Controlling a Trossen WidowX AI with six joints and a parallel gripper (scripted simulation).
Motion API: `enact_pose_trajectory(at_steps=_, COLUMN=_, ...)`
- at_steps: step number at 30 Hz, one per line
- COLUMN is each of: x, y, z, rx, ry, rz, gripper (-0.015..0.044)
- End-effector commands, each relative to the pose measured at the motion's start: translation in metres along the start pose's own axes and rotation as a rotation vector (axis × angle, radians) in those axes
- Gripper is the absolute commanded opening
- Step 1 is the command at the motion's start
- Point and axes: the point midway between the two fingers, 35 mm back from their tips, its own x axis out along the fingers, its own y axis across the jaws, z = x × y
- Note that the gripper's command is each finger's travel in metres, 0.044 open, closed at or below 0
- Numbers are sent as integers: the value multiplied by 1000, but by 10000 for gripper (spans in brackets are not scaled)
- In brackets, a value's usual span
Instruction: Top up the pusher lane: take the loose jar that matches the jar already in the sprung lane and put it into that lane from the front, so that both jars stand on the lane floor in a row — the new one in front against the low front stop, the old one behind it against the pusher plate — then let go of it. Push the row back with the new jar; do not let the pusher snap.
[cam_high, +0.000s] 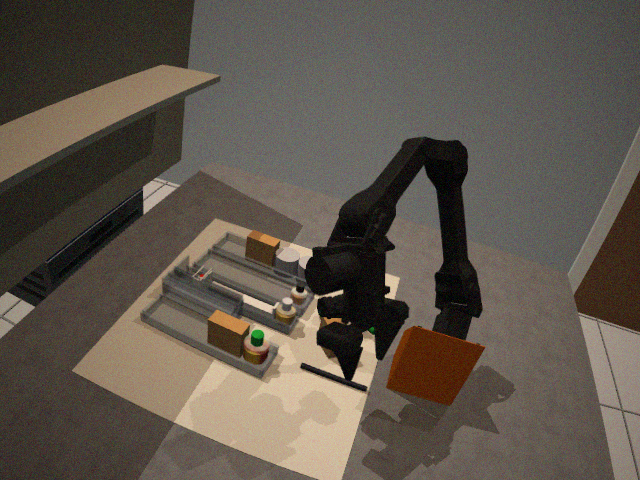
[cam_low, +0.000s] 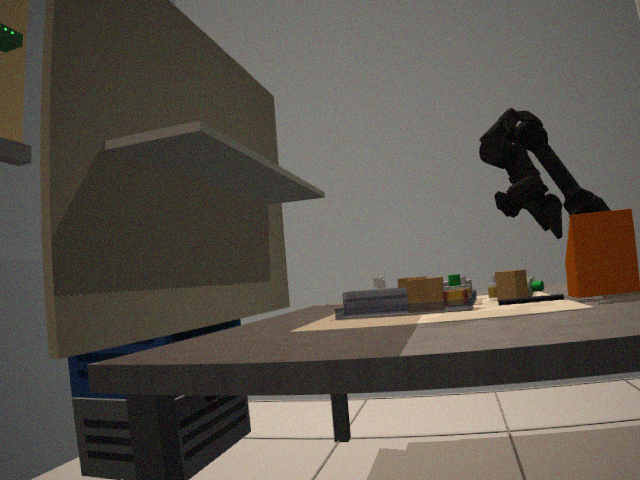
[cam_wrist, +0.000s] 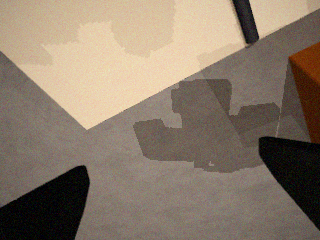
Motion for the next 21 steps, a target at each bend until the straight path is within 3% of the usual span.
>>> enact_pose_trajectory(at_steps=1, x=-22, y=-26, z=58, rx=-22, ry=-117, rz=5, gripper=440)
enact_pose_trajectory(at_steps=11, x=-69, y=-150, z=172, rx=-31, ry=-377, rz=-164, gripper=440)
enact_pose_trajectory(at_steps=21, x=-63, y=-167, z=179, rx=-31, ry=-389, rz=-185, gripper=440)
